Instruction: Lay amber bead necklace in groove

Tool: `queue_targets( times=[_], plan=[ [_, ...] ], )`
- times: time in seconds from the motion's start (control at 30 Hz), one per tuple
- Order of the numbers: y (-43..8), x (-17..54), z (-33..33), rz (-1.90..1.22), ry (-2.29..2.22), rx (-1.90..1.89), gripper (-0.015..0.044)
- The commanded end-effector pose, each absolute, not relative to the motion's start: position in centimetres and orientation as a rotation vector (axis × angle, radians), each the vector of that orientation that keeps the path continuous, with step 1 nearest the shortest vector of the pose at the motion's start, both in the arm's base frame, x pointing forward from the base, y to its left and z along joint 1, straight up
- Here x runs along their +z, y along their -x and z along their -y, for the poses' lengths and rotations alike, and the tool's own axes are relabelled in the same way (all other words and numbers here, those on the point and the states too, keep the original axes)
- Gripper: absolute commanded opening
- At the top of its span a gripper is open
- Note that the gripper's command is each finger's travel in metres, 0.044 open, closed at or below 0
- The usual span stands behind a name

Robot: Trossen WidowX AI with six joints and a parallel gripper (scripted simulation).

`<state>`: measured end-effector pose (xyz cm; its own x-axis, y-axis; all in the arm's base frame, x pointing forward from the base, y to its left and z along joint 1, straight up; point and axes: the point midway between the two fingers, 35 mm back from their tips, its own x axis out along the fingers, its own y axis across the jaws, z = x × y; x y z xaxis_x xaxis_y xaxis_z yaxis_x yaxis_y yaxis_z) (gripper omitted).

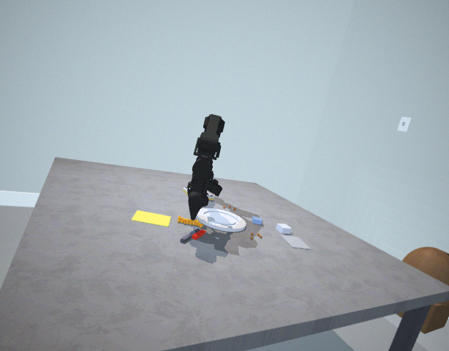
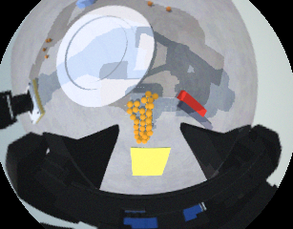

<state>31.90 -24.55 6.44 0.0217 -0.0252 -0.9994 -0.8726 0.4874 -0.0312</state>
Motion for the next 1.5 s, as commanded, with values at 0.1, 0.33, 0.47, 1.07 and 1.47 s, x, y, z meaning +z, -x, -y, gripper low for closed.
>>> queue_targets(
  times=[0.1,0.33,0.47,1.07,1.47],
  plan=[
    [-31.9,6.6,24.5,-1.396,0.855,0.800,0.0440],
    [-32.0,6.7,24.4,-1.457,0.671,0.620,0.0380],
    [-32.1,6.9,24.2,-1.521,0.369,0.324,0.0380],
    [-32.3,7.6,23.6,-1.405,-0.733,-0.746,0.0380],
    [-32.4,7.8,23.3,-1.169,-1.212,-1.206,0.0380]
  ],
)
